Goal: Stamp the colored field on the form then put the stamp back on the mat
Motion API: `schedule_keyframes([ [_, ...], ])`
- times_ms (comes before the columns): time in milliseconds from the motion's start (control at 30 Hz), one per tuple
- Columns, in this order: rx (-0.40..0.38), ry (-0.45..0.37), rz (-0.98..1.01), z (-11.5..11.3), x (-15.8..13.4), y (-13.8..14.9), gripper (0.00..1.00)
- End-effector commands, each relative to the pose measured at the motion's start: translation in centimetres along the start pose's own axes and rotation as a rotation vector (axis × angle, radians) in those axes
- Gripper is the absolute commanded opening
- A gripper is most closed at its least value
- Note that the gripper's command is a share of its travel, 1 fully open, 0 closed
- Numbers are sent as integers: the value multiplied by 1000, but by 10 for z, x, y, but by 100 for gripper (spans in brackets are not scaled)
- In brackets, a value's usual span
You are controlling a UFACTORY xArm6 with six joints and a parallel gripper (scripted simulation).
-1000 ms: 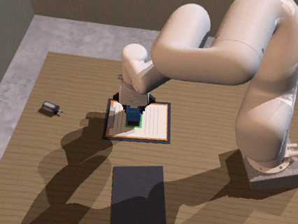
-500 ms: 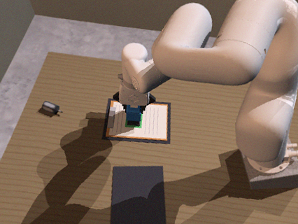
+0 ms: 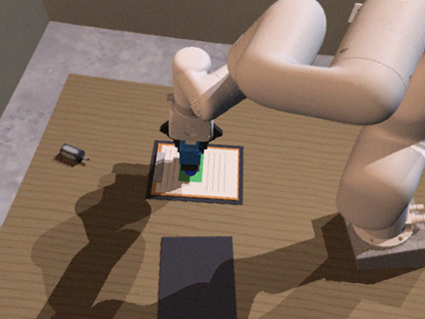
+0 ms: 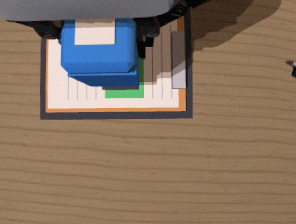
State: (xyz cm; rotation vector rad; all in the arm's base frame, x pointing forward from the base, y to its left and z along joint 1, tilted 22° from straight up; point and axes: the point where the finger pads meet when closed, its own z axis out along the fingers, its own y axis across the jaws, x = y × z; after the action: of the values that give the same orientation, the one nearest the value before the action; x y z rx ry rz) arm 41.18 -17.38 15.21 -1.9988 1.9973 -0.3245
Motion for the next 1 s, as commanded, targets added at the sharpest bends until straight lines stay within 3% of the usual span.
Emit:
schedule_keyframes([
  [0, 1, 0, 0, -3, 0, -1, 35],
  [200, -6, -1, -10, -2, -12, -3, 35],
  [367, -41, 2, -76, 4, -86, -10, 35],
  [467, -50, 10, -140, 5, -116, -5, 35],
  [533, -43, 13, -185, 5, -139, -1, 35],
  [600, -43, 13, -185, 5, -139, -1, 35],
  [633, -37, 13, -206, 5, -172, 3, 35],
  [967, 2, 1, -286, -1, -275, 31, 35],
])
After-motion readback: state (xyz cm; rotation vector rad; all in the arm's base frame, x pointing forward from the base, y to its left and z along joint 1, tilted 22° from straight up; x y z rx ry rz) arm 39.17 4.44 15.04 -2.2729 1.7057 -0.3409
